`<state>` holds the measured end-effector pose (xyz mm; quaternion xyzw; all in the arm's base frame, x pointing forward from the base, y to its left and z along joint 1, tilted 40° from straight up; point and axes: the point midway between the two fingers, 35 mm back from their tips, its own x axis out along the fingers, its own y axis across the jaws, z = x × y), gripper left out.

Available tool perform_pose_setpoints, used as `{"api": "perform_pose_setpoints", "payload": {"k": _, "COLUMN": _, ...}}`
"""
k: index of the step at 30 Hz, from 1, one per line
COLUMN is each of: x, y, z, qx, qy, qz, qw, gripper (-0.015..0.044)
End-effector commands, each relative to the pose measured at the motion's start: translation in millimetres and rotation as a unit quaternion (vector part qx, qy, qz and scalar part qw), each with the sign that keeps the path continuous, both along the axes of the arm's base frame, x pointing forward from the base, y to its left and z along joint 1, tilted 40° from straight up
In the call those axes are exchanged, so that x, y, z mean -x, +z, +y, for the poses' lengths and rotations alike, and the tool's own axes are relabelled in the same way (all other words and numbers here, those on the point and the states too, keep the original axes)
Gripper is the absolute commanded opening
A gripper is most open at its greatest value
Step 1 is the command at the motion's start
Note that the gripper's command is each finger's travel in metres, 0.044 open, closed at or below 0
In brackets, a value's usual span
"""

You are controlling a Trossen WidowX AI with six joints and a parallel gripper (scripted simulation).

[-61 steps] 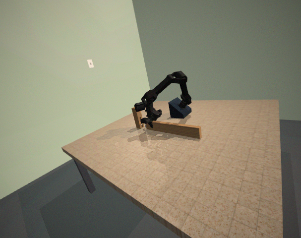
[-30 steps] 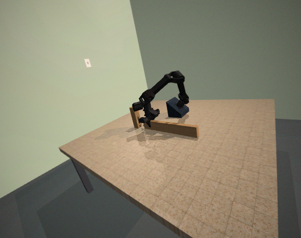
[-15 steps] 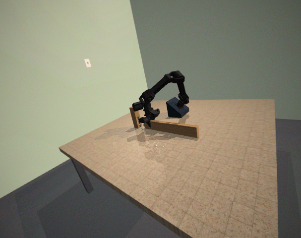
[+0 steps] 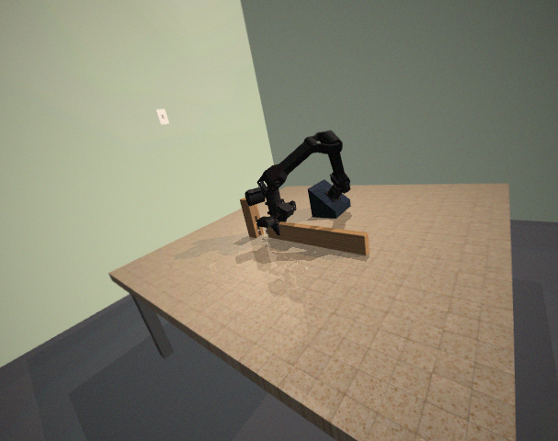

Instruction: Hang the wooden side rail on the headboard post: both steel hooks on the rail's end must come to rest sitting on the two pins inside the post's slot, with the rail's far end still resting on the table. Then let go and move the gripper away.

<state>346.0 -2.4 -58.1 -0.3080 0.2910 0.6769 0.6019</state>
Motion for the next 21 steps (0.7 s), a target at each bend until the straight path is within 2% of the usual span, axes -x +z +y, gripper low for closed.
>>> {"api": "perform_pose_setpoints", "payload": {"k": 1, "x": -4.0, "y": 3.6, "z": -4.2, "qx": -0.001, "qy": -0.003, "qz": -0.008, "qw": 1.000, "gripper": 0.0000}}
{"api": "perform_pose_setpoints", "payload": {"k": 21, "x": -4.2, "y": 6.1, "z": -6.3, "qx": -0.001, "qy": -0.003, "qz": -0.008, "qw": 1.000, "gripper": 0.0000}}
